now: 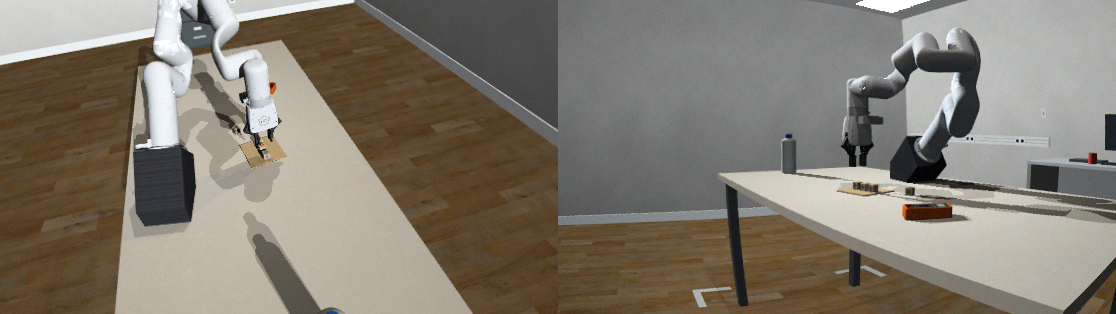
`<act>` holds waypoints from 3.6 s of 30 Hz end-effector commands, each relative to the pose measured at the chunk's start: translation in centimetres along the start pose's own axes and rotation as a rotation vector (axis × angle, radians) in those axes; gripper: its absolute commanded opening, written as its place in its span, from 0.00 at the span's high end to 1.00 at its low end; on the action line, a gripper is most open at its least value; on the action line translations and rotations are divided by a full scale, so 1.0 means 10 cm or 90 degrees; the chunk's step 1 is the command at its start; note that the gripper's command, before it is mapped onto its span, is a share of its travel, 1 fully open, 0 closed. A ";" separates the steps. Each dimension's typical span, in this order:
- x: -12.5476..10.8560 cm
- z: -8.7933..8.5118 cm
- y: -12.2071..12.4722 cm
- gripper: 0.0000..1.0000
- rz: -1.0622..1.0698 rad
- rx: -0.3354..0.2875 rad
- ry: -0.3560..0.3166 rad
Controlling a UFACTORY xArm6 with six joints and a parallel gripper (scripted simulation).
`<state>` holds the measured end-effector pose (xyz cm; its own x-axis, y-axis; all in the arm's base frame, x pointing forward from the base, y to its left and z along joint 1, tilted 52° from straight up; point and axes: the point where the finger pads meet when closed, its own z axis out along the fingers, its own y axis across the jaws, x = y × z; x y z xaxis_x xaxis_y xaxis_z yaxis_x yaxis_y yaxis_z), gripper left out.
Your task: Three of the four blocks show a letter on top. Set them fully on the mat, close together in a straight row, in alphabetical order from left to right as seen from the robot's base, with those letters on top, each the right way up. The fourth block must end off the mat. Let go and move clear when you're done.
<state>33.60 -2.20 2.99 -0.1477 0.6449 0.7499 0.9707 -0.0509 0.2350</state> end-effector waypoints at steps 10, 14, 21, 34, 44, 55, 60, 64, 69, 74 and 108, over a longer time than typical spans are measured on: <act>0.00 -0.14 0.01 0.00 -0.001 0.000 0.000; 0.00 -0.14 0.01 0.00 -0.001 0.000 0.000; 0.00 -0.14 0.01 0.00 -0.001 0.000 0.000; 0.00 -0.23 0.01 0.00 -0.001 0.000 0.000; 0.00 -0.58 0.01 0.00 -0.001 0.000 0.000; 0.00 -0.96 0.01 0.00 -0.001 0.000 0.000; 0.00 -0.98 0.01 0.00 -0.001 0.000 0.000; 0.00 -0.98 0.01 0.00 -0.001 0.000 0.000; 0.00 -0.98 0.01 0.00 -0.001 0.000 0.000; 0.00 -0.98 0.01 0.00 -0.001 0.000 0.000; 0.00 -0.98 0.01 0.00 -0.001 0.000 0.000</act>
<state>31.73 -9.55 9.02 -0.1481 0.6431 0.7513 0.9710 -0.0498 0.2339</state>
